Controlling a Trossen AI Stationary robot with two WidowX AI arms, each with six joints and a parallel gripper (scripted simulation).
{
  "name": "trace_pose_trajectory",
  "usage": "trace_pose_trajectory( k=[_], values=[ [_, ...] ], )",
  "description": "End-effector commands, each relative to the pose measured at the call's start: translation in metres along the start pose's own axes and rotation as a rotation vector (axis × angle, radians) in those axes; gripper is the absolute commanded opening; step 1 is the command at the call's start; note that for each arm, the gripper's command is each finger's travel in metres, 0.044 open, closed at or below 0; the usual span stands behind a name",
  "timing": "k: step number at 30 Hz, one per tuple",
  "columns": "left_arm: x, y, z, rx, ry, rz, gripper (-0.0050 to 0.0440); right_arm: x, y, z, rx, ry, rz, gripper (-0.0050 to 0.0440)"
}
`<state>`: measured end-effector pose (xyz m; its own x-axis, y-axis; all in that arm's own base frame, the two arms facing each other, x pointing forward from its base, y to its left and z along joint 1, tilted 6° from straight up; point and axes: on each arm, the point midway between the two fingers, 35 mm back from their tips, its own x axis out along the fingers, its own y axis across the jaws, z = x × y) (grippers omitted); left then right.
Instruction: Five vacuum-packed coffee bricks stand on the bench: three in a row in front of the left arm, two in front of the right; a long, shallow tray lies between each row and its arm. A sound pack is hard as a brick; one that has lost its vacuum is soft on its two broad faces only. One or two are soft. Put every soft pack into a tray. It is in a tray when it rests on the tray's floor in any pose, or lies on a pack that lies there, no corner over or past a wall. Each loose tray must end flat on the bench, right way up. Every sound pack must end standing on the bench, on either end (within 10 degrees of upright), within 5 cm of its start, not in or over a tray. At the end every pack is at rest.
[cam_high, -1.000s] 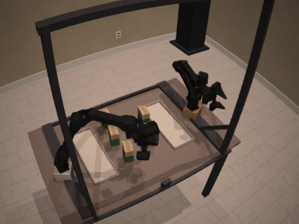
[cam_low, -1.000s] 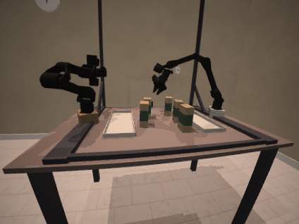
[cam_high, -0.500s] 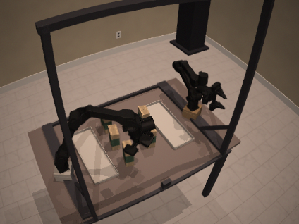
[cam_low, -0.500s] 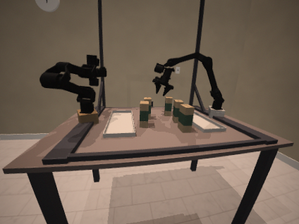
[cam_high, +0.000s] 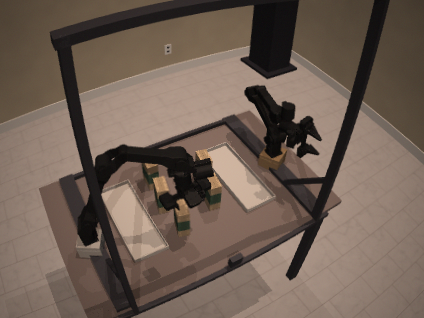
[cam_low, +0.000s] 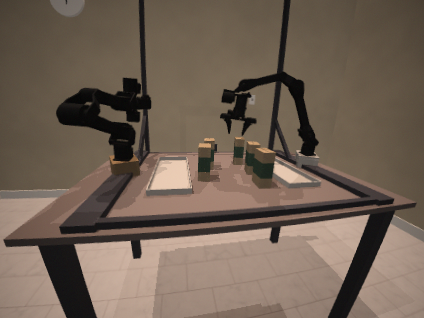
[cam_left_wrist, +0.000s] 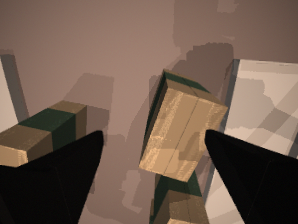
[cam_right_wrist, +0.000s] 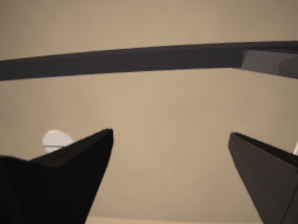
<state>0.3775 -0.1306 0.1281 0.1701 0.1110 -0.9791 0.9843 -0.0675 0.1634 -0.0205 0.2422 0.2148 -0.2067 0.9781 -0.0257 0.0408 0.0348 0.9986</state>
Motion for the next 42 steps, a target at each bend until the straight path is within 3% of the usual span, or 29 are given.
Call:
trace_pose_trajectory(
  k=[1,7,31,42],
  values=[
    [-0.019,0.0,-0.006,0.083,-0.025,0.004,0.0358,0.0,0.005,0.0,-0.004,0.0,0.011,0.0363],
    [-0.022,-0.011,-0.015,0.287,-0.053,-0.078,0.0358,0.0,0.005,0.0,-0.004,0.0,0.011,0.0363],
    [-0.023,-0.011,-0.015,0.287,-0.053,-0.078,0.0358,0.0,0.005,0.0,-0.004,0.0,0.011,0.0363],
    [-0.022,-0.011,-0.015,0.287,-0.053,-0.078,0.0358,0.002,0.012,0.06,0.065,-0.243,-0.138,0.0363]
  ],
)
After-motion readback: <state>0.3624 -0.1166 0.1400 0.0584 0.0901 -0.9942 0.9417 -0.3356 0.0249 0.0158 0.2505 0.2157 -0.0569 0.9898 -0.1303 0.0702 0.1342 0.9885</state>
